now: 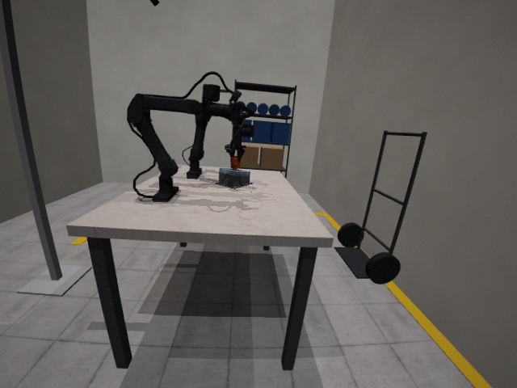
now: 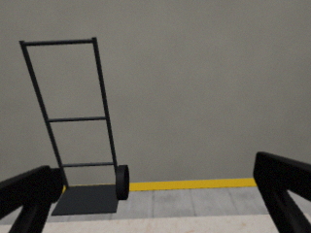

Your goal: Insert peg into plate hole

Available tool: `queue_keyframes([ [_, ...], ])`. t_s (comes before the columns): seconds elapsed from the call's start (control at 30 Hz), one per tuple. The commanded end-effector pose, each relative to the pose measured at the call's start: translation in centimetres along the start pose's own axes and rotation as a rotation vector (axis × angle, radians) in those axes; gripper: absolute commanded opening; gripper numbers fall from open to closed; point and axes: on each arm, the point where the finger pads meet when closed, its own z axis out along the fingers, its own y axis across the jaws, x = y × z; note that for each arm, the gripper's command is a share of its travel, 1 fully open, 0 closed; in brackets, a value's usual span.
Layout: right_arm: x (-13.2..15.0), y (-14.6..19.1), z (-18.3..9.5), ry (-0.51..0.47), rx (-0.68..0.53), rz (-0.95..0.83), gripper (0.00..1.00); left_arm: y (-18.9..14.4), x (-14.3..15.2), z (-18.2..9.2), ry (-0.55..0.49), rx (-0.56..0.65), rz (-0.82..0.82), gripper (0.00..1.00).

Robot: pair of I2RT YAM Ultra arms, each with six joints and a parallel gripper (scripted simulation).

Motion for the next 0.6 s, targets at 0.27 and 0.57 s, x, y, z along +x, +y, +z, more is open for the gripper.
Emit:
queue_keyframes([
  [0.27, -0.77, -0.03, -0.21, -0.020, 0.001, -0.002, 1.00, 0.20, -0.03, -0.42, -0.002, -0.016, -0.001, 0.00],
  [0.57, -0.77, -0.03, -0.21, -0.020, 0.001, -0.002, 1.00, 0.32, -0.12, -1.03, -0.007, -0.034, -0.001, 0.11],
])
